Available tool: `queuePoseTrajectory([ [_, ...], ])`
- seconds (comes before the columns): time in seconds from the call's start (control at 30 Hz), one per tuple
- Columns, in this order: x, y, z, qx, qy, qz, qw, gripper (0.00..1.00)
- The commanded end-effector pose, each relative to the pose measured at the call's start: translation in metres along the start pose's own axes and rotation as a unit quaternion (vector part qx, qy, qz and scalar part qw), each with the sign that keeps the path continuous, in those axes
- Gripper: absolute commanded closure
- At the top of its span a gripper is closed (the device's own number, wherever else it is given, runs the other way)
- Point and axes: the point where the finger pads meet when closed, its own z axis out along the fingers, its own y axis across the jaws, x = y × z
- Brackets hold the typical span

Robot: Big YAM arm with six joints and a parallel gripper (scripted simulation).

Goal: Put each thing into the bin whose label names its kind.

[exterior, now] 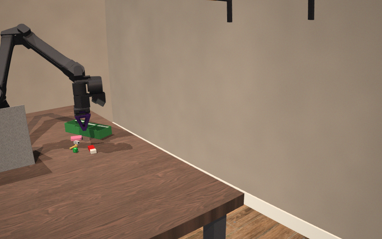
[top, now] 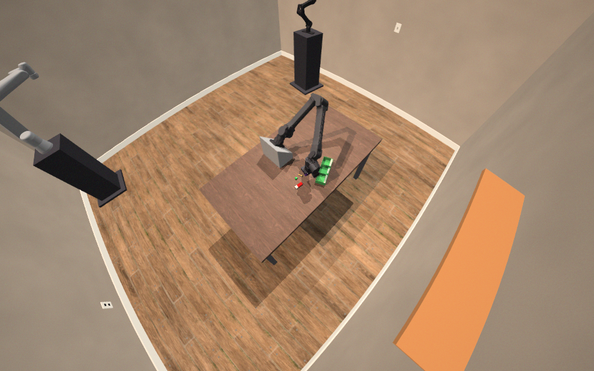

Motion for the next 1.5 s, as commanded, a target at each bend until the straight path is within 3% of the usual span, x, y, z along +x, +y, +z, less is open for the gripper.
queuePoseTrajectory([
  [0.0, -0.008, -0.007, -0.011, -0.001, -0.012, 0.002, 1.000, 0.54],
  [0.03, -0.020, 0.014, -0.010, 0.001, -0.013, -0.011, 1.000, 0.54],
  [0.17, -0.034, 0.038, -0.012, -0.001, -0.015, -0.015, 1.000, 0.54],
  [0.3, -0.043, 0.049, -0.007, -0.001, -0.009, -0.095, 0.995, 0.54],
  [0.37, -0.043, 0.049, -0.007, -0.001, -0.009, -0.095, 0.995, 0.54],
  [0.77, -0.080, 0.101, -0.006, 0.001, -0.006, -0.276, 0.961, 0.54],
  [0.83, -0.083, 0.090, -0.020, 0.002, -0.016, -0.305, 0.952, 0.54],
  [0.87, -0.070, 0.082, -0.014, 0.000, -0.011, -0.321, 0.947, 0.54],
  [0.97, -0.075, 0.080, -0.012, -0.001, -0.011, -0.331, 0.943, 0.54],
  [1.07, -0.085, 0.094, -0.025, 0.003, -0.028, -0.348, 0.937, 0.54],
  [1.47, -0.076, 0.079, -0.016, 0.001, -0.015, -0.336, 0.942, 0.54],
])
